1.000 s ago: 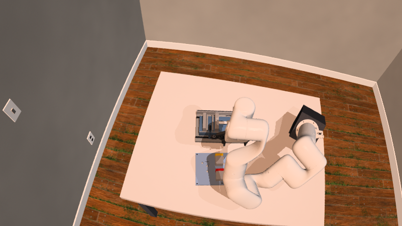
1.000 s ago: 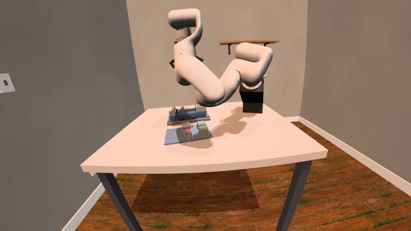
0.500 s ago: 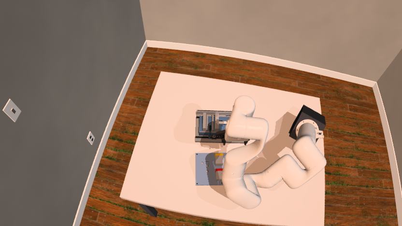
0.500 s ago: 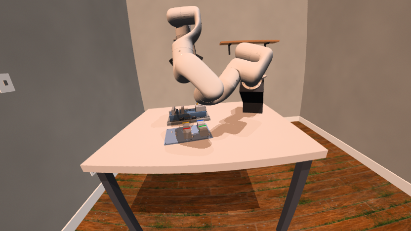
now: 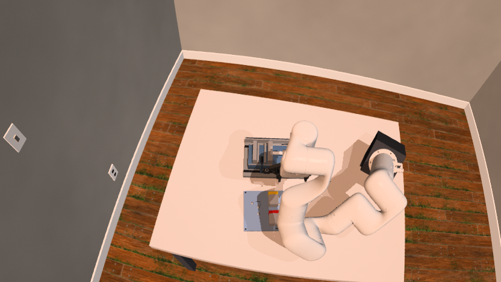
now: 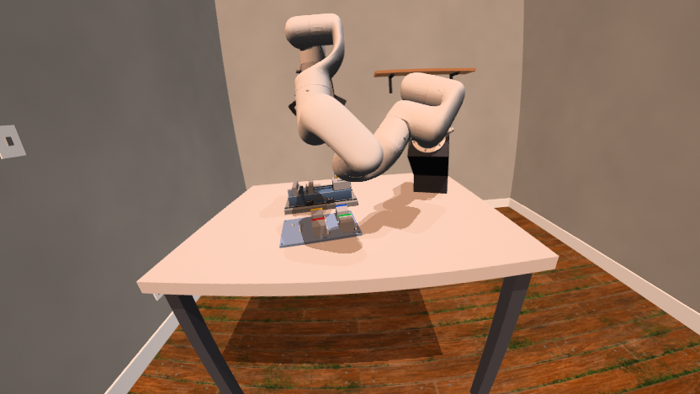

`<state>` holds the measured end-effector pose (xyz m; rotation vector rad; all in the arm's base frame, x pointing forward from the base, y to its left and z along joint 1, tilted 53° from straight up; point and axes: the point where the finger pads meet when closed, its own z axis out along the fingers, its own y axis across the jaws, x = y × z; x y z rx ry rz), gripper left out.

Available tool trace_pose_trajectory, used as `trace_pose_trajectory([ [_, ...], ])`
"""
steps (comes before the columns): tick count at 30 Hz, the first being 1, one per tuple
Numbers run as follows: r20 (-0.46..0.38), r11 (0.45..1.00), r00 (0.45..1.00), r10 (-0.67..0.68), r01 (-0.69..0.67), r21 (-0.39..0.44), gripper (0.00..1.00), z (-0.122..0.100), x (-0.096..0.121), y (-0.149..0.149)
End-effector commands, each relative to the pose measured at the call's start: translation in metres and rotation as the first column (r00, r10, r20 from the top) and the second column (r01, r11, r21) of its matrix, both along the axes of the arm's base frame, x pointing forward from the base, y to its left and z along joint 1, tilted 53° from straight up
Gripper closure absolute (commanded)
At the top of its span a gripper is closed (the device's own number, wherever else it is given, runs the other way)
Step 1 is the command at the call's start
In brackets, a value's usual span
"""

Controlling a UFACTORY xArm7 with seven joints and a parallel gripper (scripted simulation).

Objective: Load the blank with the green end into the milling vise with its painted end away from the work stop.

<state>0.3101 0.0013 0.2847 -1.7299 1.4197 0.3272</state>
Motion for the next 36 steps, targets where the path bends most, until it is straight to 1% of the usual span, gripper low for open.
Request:
trace_pose_trajectory([
  [1, 0.002, 1.0, 1.0, -0.002, 0.002, 0.0, 0.0, 0.0002, 0.0001, -0.0002],
  [36, 0.002, 1.0, 1.0, -0.002, 0.002, 0.0, 0.0, -0.0043, 0.0016, 0.0043],
])
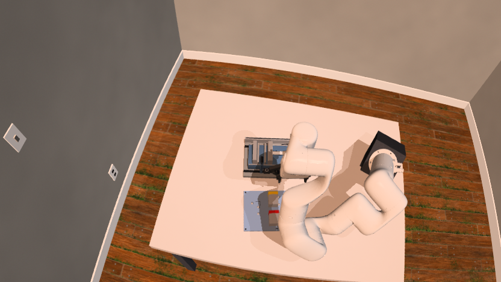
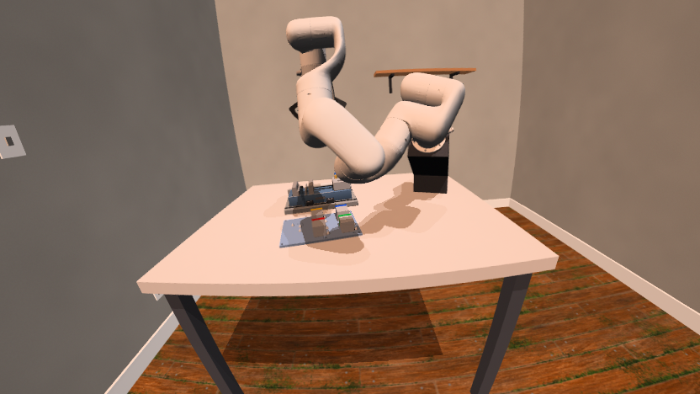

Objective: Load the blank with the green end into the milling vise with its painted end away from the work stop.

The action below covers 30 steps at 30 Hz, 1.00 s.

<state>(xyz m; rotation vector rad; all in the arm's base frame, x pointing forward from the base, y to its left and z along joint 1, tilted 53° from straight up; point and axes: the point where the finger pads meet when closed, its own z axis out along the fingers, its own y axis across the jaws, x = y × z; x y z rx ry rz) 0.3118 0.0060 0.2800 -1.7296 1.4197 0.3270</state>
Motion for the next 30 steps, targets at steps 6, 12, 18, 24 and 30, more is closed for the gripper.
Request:
trace_pose_trajectory([
  [6, 0.101, 0.996, 0.991, 0.085, -0.081, -0.045, 0.0, -0.0009, 0.0004, 0.0008],
  [12, 0.164, 0.988, 0.976, 0.144, -0.132, -0.079, 0.0, -0.0018, 0.0007, 0.0017],
  [18, 0.145, 0.991, 0.981, 0.125, -0.116, -0.068, 0.0, -0.0016, 0.0007, 0.0016],
  [24, 0.052, 0.999, 0.998, 0.043, -0.042, -0.02, 0.0, -0.001, 0.0004, 0.0009],
  [30, 0.003, 1.0, 1.0, 0.003, -0.003, 0.001, 0.0, -0.0007, 0.0003, 0.0006],
])
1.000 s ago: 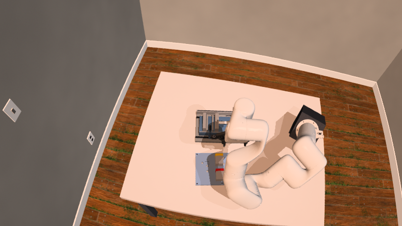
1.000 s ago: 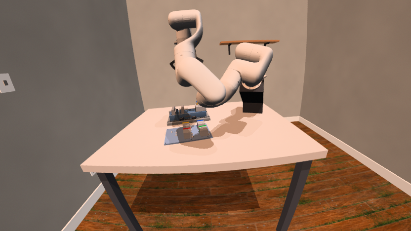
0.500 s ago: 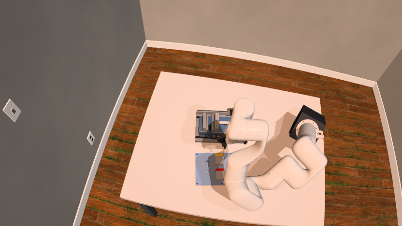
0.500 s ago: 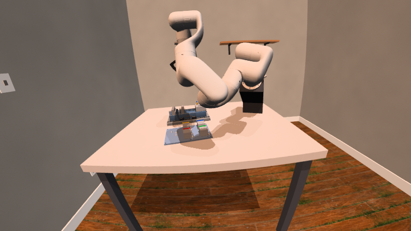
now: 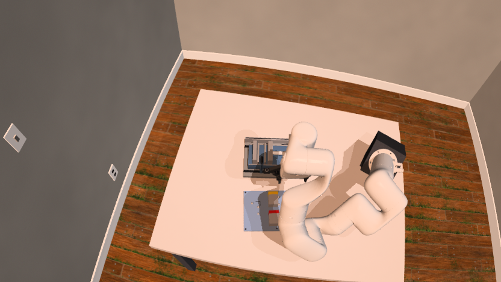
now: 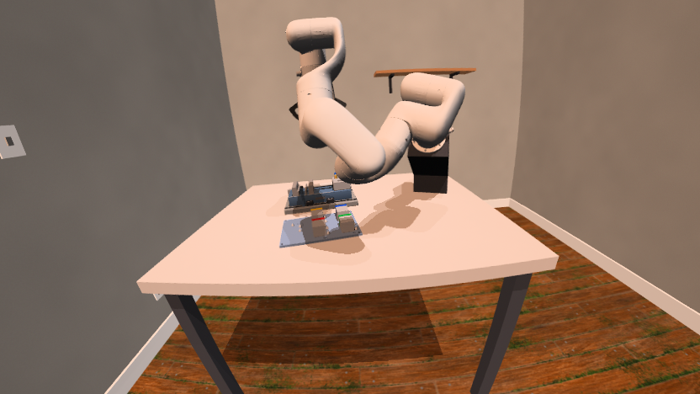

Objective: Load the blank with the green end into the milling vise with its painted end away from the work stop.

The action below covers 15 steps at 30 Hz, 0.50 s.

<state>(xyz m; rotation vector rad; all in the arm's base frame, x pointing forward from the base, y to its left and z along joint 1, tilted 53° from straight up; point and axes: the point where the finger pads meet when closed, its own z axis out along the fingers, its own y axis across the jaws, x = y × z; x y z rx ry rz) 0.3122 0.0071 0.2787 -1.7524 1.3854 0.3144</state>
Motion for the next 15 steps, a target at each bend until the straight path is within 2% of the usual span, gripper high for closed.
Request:
trace_pose_trajectory([
  [1, -0.02, 1.0, 1.0, -0.021, 0.021, 0.008, 0.0, 0.0006, -0.0001, -0.0005],
  [4, -0.02, 1.0, 1.0, -0.021, 0.021, 0.008, 0.0, 0.0006, -0.0001, -0.0005],
  [5, -0.016, 1.0, 1.0, -0.017, 0.017, 0.007, 0.24, 0.0006, -0.0001, -0.0005],
  [15, -0.016, 1.0, 1.0, -0.017, 0.017, 0.007, 0.24, 0.0006, -0.0001, -0.0005],
])
